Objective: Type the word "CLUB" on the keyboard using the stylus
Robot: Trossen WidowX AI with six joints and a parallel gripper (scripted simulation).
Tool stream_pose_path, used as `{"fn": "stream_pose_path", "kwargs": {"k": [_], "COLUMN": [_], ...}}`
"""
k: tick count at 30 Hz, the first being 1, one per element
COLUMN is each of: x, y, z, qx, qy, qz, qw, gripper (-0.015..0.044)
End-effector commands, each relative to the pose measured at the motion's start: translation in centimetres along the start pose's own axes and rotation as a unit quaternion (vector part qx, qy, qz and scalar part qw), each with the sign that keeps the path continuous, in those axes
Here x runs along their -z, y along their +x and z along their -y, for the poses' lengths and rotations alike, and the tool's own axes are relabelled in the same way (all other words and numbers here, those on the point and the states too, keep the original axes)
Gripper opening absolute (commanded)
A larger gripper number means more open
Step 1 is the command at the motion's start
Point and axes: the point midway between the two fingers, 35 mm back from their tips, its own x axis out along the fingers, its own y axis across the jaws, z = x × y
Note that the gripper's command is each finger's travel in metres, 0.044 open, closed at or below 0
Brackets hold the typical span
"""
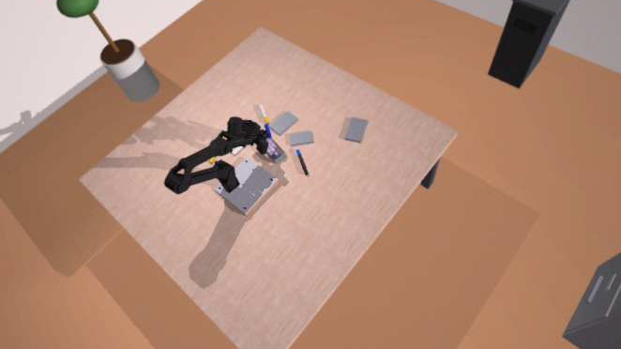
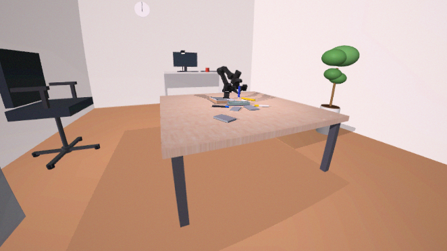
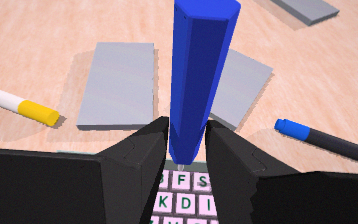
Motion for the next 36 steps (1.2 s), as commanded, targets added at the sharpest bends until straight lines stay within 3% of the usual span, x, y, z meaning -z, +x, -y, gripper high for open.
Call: {"fn": "stream_pose_path", "kwargs": {"k": [1, 21, 24, 36], "x": [-0.5, 1.2, 1.2, 1.2], "y": [-0.1, 0.8, 0.9, 1.0], "z": [-1.0, -1.4, -1.5, -1.6], "qx": [-0.001, -0.002, -0.002, -0.002], "qy": [0.004, 0.005, 0.005, 0.005], "qz": [0.009, 0.01, 0.01, 0.01], "qw": [1.0, 1.0, 1.0, 1.0], "gripper": [0.0, 0.0, 0.0079, 0.0081]}}
